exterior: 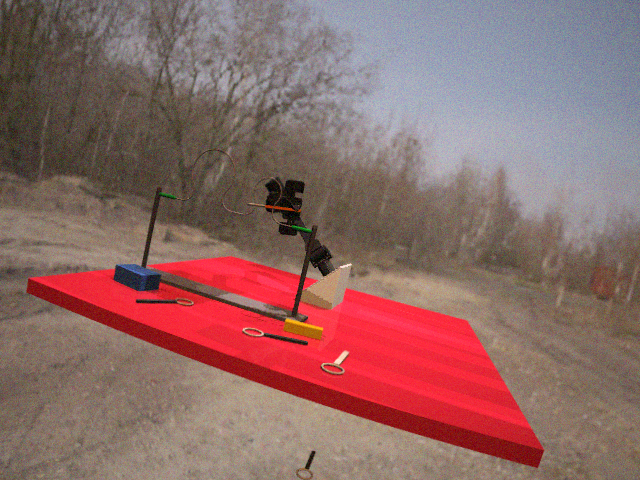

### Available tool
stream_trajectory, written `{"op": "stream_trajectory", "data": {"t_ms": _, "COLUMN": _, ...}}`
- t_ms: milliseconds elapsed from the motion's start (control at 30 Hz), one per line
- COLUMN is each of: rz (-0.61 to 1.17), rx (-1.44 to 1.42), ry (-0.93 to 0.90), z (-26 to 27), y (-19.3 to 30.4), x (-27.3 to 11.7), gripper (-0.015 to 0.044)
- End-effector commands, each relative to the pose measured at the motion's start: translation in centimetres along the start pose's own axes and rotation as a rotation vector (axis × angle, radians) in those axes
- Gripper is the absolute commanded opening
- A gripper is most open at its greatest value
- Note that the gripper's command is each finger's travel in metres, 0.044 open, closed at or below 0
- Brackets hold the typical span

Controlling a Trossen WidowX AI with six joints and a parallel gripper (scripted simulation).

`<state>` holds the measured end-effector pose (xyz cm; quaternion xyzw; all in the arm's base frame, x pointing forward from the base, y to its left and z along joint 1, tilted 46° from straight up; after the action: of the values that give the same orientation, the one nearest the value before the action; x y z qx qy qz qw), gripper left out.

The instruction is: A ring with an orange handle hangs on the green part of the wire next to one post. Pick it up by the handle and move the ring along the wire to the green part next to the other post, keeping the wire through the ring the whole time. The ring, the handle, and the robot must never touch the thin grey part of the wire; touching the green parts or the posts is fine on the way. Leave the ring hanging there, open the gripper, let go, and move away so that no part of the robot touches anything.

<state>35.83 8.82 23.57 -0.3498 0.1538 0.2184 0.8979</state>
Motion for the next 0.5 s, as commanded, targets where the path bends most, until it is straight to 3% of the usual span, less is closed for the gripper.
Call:
{"op": "stream_trajectory", "data": {"t_ms": 0, "rz": 0.001, "rx": 0.056, "ry": -0.045, "z": 1.4, "y": -0.3, "x": -0.3, "gripper": -0.015}}
{"op": "stream_trajectory", "data": {"t_ms": 467, "rz": 0.016, "rx": 0.181, "ry": -0.116, "z": 3.7, "y": -0.7, "x": -0.8, "gripper": -0.015}}
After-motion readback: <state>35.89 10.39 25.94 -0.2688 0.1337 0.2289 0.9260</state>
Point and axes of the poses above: the point midway between the two fingers, 35 mm back from their tips, its own x axis out along the fingers, its own z axis across the jaws, y = z × x, the point moved 1 cm from there along -x, back along the fingers, and after that the axes turned 1 degree about -x, right-handed, at the moved point
